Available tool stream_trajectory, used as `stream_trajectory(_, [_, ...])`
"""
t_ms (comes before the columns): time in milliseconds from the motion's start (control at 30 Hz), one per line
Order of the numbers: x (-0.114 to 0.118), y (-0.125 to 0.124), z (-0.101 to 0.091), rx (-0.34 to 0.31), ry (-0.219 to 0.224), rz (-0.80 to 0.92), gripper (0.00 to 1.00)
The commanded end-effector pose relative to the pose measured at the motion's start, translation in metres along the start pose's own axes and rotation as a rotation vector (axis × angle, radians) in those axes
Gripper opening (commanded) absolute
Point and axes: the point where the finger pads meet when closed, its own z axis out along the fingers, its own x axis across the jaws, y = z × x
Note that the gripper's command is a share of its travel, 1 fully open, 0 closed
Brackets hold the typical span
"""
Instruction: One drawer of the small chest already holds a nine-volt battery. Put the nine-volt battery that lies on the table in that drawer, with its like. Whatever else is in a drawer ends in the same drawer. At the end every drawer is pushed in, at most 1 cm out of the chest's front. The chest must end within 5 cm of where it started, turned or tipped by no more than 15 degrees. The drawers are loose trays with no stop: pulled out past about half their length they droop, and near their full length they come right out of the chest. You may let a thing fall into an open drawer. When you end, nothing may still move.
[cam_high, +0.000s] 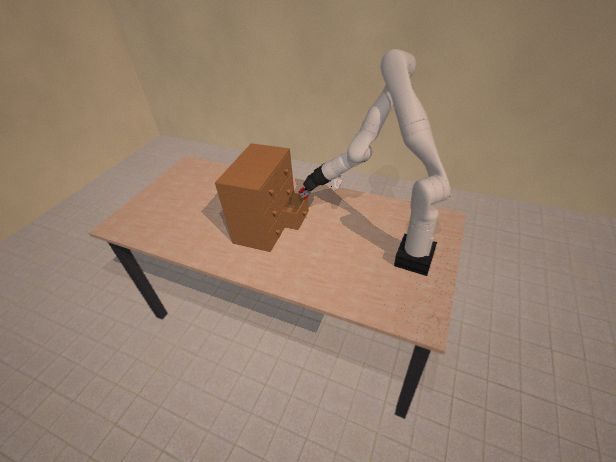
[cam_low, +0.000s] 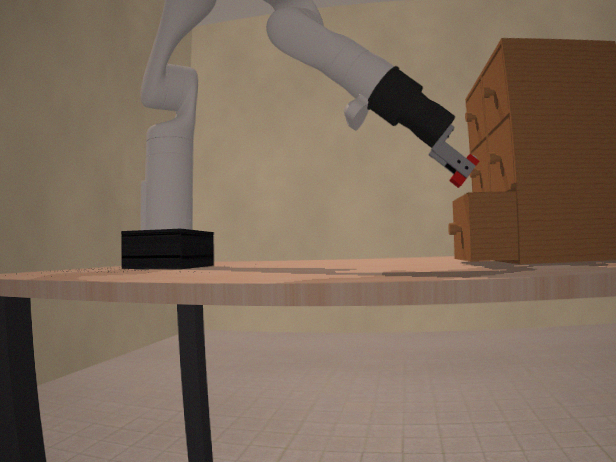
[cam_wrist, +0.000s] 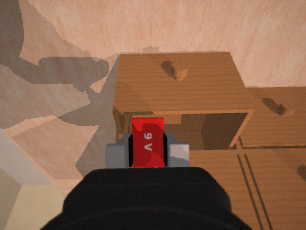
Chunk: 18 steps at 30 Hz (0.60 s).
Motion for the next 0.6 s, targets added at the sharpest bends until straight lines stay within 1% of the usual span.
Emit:
stream_trajectory(0, [0.003, 0.006, 0.005, -0.004, 0.004, -0.005, 0.51])
stream_trajectory(567, [0.003, 0.019, 0.021, -0.004, 0.004, -0.005, 0.51])
